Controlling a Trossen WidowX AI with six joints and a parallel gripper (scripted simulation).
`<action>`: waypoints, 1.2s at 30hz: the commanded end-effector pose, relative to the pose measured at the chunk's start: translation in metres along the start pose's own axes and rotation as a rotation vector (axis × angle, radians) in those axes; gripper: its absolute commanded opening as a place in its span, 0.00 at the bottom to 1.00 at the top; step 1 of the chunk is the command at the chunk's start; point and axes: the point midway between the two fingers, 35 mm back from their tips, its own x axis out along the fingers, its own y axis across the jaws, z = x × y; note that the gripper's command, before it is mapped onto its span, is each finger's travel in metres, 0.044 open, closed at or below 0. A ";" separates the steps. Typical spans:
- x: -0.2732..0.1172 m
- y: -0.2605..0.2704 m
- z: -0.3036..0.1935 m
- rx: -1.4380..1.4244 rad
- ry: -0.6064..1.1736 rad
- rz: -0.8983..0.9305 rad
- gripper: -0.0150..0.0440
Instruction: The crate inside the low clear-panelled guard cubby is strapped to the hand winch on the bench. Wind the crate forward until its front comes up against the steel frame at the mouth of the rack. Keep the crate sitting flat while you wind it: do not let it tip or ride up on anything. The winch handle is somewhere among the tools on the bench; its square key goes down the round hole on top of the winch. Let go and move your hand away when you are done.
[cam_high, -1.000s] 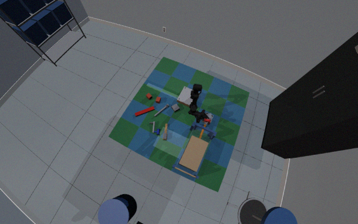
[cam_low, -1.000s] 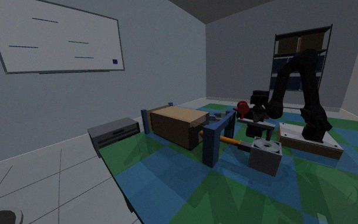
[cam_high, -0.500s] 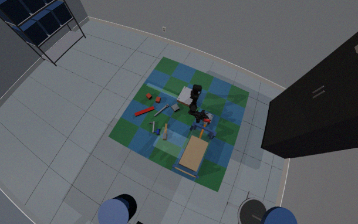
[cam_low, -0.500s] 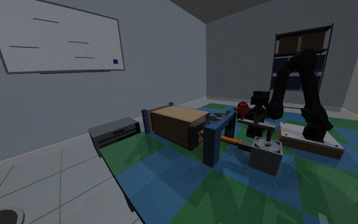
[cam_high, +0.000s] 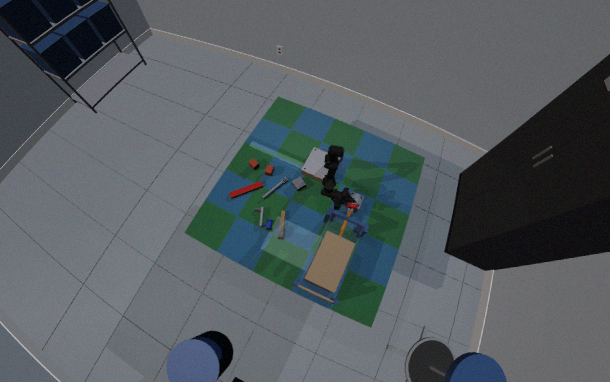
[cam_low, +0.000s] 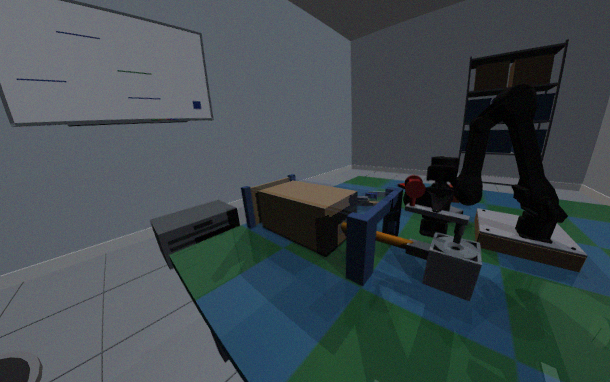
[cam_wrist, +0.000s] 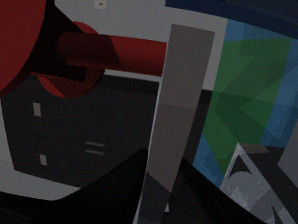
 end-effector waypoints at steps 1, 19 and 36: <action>0.000 -0.001 0.000 -0.003 0.000 0.002 0.25; 0.000 -0.006 0.000 -0.003 0.000 0.001 0.25; 0.000 -0.009 0.000 -0.013 0.000 0.002 0.25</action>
